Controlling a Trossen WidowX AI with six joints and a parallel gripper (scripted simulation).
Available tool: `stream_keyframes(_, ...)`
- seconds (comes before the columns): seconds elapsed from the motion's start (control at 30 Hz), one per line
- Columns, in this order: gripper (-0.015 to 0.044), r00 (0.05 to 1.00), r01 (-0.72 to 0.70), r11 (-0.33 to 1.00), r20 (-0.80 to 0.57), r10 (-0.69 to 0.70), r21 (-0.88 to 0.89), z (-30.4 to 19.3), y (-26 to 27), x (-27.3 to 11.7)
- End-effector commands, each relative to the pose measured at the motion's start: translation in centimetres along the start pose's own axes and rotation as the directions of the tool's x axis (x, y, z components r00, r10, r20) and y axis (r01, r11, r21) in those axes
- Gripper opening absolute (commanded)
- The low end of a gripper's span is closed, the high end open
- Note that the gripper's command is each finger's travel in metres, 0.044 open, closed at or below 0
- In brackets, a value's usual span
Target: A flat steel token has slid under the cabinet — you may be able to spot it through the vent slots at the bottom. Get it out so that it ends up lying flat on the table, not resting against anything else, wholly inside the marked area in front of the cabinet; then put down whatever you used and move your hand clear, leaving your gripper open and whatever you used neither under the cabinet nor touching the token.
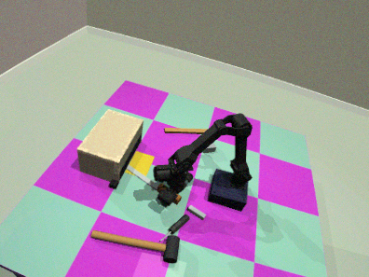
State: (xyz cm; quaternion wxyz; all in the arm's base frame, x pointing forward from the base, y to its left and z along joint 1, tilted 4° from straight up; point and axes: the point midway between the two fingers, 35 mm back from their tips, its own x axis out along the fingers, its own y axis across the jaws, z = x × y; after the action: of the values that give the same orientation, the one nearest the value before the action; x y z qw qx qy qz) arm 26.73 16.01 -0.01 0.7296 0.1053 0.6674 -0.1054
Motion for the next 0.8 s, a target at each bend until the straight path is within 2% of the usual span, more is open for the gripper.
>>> stream_keyframes(0.0, 0.0000, 1.000, -0.001, 1.000, 0.000, 0.001, -0.003, 0.9, 0.0, 0.0)
stream_keyframes(0.77, 0.0000, 1.000, -0.001, 1.000, 0.003, 0.001, -0.003, 4.2, 0.1, -0.1)
